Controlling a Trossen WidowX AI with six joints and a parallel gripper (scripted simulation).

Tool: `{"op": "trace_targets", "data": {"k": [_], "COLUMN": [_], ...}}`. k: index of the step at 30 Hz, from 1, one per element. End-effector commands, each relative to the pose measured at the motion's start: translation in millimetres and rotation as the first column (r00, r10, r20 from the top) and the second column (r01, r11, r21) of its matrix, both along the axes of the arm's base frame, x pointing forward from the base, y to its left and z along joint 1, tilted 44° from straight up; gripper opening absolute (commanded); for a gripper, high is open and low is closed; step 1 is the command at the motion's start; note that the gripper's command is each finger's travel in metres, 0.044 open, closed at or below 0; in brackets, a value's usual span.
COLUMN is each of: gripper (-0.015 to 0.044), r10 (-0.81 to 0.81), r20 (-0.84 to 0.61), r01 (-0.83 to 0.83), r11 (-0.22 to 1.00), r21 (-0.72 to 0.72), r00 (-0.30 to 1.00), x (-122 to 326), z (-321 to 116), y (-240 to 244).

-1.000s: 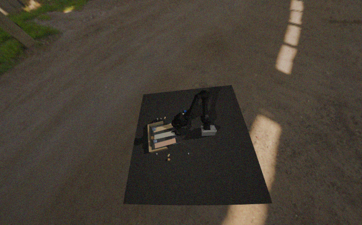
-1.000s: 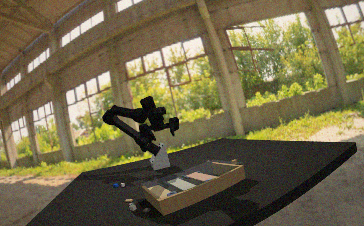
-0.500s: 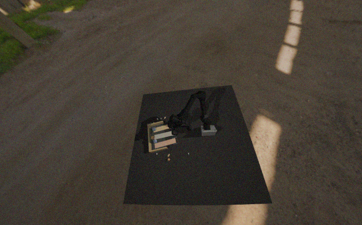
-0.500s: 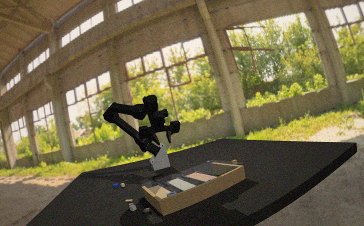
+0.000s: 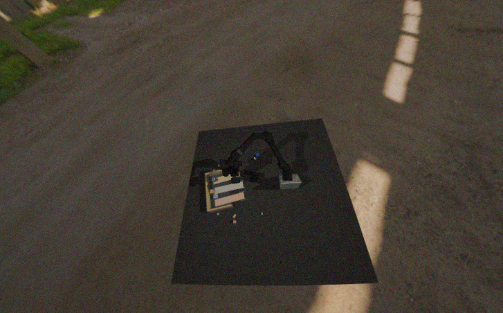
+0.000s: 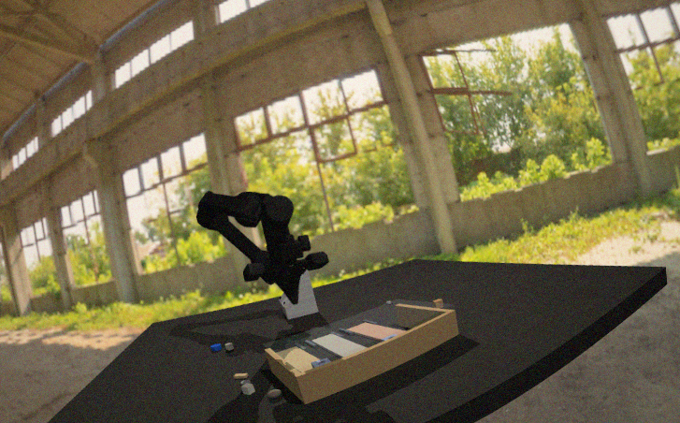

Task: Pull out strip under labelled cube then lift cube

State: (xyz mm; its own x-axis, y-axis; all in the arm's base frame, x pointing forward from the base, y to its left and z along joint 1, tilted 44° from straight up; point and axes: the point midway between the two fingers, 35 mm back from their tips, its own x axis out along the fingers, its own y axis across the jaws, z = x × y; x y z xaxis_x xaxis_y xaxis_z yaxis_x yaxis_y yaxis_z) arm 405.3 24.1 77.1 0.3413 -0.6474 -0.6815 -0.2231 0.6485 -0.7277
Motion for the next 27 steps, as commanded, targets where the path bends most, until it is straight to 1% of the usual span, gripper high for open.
{"op": "trace_targets", "data": {"k": [1,12,27], "gripper": [0.0,0.0,0.0], "r10": [-0.172,-0.176,-0.176], "r20": [-0.207,-0.211,-0.211], "r01": [0.172,0.175,0.175], "r11": [0.985,0.984,0.984], "r21": [-0.019,-0.02,-0.019], "r00": [0.963,0.961,0.962], "x": [7.6,9.8,13.3], "z": [6.8,5.6,-12.2], "y": [-57.3,-58.4,-74.4]}}
